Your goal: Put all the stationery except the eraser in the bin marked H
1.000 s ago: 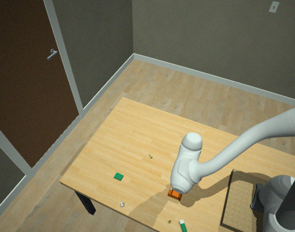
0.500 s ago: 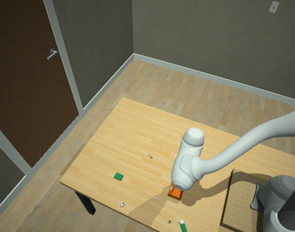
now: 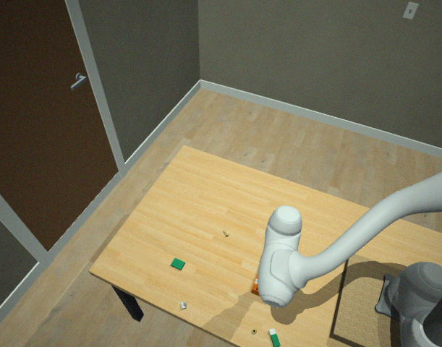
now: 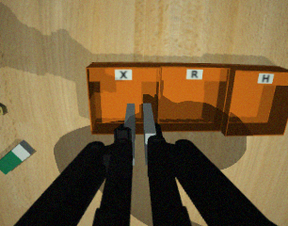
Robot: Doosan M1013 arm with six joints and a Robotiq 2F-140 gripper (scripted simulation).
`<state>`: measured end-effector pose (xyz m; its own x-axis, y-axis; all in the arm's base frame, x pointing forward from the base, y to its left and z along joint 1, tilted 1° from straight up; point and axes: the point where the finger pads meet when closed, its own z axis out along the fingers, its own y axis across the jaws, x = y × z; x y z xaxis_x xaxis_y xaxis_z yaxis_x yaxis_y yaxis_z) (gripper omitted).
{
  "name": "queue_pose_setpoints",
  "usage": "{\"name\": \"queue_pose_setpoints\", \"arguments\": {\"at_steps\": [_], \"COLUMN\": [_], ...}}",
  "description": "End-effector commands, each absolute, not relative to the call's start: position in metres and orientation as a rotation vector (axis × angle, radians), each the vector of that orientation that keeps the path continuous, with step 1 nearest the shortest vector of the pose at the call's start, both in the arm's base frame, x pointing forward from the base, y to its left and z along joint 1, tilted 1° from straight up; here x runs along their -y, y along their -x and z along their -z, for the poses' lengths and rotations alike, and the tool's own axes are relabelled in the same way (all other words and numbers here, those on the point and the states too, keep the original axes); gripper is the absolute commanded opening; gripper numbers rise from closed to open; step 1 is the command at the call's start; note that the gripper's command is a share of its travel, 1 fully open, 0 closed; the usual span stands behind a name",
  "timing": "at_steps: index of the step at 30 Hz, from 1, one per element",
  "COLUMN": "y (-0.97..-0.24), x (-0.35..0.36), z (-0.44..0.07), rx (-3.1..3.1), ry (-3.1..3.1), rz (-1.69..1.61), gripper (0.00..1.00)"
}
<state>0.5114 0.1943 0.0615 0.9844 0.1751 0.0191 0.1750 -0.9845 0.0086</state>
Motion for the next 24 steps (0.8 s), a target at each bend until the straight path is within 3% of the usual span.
{"name": "queue_pose_setpoints", "arguments": {"at_steps": [1, 24], "y": [-0.509, -0.508], "x": [-0.207, -0.216], "z": [-0.061, -0.019], "rx": [-0.275, -0.275], "ry": [-3.122, -3.122], "rz": [-0.031, -0.031], "gripper": [0.15, 0.15]}}
